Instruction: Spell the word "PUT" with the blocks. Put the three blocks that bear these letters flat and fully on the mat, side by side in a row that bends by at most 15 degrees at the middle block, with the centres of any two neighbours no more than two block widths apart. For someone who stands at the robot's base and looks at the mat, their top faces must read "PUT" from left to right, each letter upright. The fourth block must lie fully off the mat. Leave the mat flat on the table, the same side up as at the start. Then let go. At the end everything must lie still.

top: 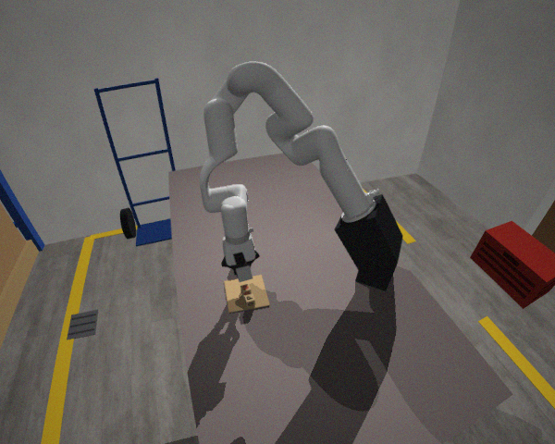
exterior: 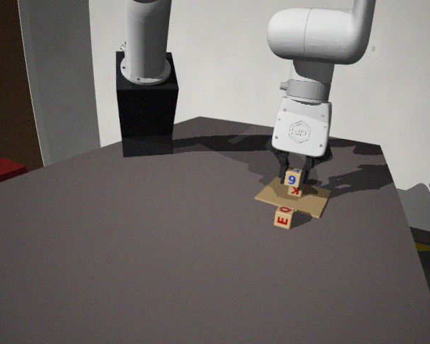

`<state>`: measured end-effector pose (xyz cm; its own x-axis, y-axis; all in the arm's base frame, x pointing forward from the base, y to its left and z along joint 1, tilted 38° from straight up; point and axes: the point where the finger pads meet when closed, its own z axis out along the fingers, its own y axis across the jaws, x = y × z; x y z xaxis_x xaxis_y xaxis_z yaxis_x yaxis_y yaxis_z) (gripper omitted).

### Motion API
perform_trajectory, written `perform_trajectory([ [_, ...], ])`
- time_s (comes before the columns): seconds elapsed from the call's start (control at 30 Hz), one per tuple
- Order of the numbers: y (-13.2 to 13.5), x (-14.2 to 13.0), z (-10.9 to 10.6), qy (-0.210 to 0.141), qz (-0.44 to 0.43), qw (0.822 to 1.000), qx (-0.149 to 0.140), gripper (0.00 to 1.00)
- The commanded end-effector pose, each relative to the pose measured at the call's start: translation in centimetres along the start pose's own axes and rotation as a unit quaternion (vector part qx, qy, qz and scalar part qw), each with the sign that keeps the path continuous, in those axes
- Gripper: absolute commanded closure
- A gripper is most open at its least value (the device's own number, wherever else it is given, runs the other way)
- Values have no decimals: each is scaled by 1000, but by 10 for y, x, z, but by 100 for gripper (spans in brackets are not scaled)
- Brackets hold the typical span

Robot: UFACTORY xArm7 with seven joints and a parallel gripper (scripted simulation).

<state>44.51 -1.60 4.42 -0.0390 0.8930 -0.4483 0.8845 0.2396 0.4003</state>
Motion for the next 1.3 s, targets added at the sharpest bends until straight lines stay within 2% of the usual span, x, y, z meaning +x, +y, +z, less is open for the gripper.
perform_trajectory([
  [0.0, 4, 2, 16, 2, 2, 1000, -9, 73],
  [0.33, 4, 2, 38, 2, 2, 1000, -9, 73],
  [1.27, 4, 2, 39, 2, 2, 1000, -9, 73],
])
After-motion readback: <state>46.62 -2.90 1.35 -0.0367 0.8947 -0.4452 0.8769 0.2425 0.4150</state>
